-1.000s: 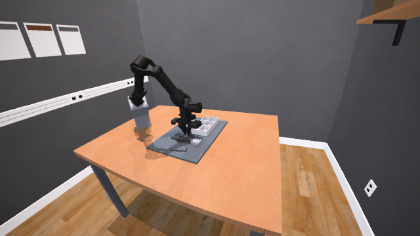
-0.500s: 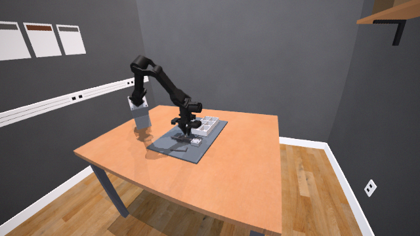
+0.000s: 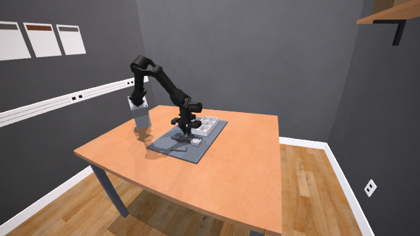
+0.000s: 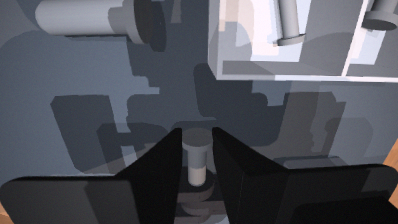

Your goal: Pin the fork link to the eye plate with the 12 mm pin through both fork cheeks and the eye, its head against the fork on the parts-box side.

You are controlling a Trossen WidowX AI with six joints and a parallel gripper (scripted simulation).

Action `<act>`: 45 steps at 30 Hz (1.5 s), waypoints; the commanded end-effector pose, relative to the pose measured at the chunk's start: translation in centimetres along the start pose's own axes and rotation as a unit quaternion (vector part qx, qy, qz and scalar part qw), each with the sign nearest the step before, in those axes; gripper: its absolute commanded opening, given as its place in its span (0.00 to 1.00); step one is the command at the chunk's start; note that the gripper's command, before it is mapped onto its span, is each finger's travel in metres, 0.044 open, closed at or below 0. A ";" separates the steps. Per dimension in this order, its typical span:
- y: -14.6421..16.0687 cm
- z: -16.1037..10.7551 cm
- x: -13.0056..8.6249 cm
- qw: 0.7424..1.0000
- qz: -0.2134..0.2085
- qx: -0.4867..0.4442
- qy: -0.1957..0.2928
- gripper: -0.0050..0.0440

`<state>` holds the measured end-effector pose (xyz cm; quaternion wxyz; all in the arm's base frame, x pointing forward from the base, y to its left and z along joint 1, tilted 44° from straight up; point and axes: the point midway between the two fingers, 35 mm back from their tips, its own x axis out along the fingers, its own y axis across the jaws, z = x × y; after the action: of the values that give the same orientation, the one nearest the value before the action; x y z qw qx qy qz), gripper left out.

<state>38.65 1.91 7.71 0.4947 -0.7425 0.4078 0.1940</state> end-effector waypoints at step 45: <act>-0.6 -2.5 -0.3 0.999 -0.009 0.017 0.027 0.00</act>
<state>38.64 1.88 7.71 0.4942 -0.7434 0.4058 0.1960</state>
